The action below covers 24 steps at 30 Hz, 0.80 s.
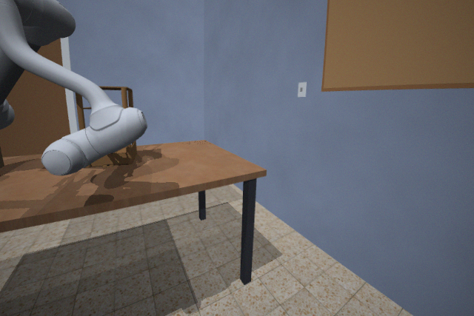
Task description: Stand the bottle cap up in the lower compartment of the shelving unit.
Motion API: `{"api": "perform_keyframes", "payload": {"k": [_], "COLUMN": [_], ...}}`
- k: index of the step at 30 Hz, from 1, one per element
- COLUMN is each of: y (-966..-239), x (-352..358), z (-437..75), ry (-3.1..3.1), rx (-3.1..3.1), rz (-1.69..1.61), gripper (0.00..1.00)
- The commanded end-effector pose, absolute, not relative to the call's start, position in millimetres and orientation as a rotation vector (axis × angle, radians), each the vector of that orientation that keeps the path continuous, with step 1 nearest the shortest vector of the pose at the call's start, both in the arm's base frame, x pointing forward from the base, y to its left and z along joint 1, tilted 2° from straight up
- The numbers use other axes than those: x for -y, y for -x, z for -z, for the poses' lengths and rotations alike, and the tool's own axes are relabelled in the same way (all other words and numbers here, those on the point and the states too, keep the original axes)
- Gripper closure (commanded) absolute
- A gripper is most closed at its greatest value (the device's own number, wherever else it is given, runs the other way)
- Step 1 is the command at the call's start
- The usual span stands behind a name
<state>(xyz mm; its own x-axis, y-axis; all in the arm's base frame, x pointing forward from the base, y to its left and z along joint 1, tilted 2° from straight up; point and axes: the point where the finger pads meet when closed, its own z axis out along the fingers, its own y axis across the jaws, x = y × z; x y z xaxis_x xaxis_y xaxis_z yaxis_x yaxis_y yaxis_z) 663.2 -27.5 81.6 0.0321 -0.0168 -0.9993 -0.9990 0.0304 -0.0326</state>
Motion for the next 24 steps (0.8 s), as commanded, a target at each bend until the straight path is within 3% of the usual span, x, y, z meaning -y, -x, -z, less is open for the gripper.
{"api": "perform_keyframes", "payload": {"k": [1, 24], "y": [-663, -663], "x": [28, 28], "z": [-82, -99], "ry": [1.214, 1.214], "rx": [-1.211, -1.211], "rz": [-1.155, -1.155], "gripper": [0.60, 0.60]}}
